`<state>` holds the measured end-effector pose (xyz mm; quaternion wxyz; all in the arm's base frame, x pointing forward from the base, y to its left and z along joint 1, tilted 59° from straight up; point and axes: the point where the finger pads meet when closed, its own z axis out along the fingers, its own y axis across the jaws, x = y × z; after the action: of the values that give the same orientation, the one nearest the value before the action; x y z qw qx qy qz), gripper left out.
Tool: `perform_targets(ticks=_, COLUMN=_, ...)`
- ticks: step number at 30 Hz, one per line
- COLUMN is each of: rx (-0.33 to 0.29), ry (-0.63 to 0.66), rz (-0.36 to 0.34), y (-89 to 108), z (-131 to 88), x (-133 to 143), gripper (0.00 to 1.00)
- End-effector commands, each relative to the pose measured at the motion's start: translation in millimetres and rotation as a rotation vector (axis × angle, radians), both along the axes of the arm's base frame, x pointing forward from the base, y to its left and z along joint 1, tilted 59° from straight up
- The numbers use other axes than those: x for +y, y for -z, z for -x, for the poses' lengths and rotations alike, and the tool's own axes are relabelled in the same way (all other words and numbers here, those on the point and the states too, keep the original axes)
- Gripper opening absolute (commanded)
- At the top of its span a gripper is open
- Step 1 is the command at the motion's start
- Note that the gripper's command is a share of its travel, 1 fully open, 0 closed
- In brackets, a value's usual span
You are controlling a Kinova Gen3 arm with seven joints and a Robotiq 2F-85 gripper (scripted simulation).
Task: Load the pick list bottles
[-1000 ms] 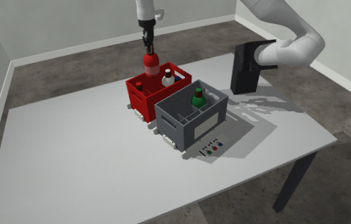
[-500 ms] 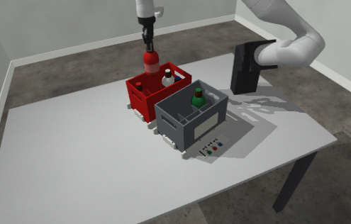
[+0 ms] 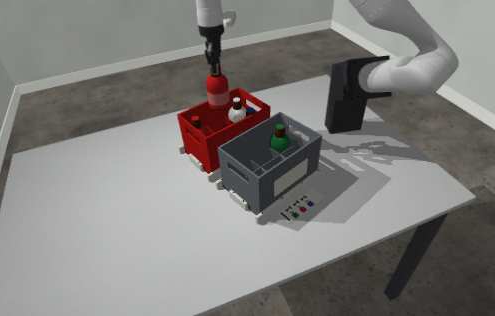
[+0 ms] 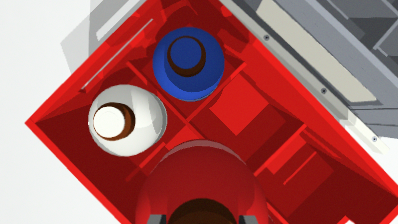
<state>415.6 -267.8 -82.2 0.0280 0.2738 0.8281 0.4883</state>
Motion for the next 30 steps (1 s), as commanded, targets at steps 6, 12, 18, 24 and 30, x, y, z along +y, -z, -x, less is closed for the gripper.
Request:
perform_targets(ticks=6, rx=-0.001, ry=0.002, rz=0.002, y=-12.2, z=5, x=8, gripper=0.1)
perform_targets(ticks=12, rx=-0.001, ry=0.002, rz=0.002, y=-18.0, z=8, x=13, gripper=0.1)
perform_targets(ticks=18, rx=-0.001, ry=0.002, rz=0.002, y=-26.7, z=11, x=20, gripper=0.1)
perform_targets(ticks=24, rx=-0.001, ry=0.002, rz=0.002, y=-35.5, z=15, x=28, gripper=0.1)
perform_targets(ticks=30, rx=-0.001, ry=0.002, rz=0.002, y=-41.3, z=18, x=33, gripper=0.1)
